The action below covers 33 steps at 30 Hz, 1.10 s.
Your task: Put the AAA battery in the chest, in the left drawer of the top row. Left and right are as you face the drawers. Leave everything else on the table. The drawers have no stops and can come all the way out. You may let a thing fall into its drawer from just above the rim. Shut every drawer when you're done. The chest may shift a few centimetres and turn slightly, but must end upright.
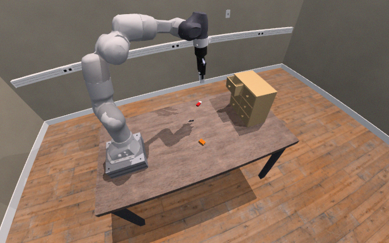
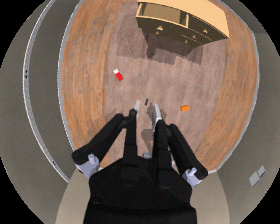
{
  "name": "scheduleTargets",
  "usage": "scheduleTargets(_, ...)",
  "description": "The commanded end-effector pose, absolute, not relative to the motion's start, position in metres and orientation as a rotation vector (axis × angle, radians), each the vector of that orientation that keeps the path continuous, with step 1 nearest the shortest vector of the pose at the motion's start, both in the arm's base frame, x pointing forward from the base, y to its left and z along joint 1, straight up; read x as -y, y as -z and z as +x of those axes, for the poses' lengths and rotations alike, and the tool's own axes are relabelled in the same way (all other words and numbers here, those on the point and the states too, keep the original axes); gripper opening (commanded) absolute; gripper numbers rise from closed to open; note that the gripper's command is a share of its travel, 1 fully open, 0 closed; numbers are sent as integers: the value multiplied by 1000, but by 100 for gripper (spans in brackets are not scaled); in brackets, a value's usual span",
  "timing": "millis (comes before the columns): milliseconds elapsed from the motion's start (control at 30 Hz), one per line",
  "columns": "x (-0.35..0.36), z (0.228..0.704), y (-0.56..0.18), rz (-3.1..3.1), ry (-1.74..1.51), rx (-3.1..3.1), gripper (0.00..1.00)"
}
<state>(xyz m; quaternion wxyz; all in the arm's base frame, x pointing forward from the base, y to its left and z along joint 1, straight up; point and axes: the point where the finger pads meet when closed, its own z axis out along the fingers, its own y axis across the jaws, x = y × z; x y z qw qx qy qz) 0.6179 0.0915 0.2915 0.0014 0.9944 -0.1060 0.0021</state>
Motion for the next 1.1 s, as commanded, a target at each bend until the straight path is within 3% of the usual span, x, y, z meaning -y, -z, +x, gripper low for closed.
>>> scheduleTargets(0, -92, 617, -291, 3125, 0, 308, 28)
scheduleTargets(800, -92, 618, -288, 3116, -5, 374, 28)
scheduleTargets(1067, -92, 617, -267, 3054, -6, 722, 28)
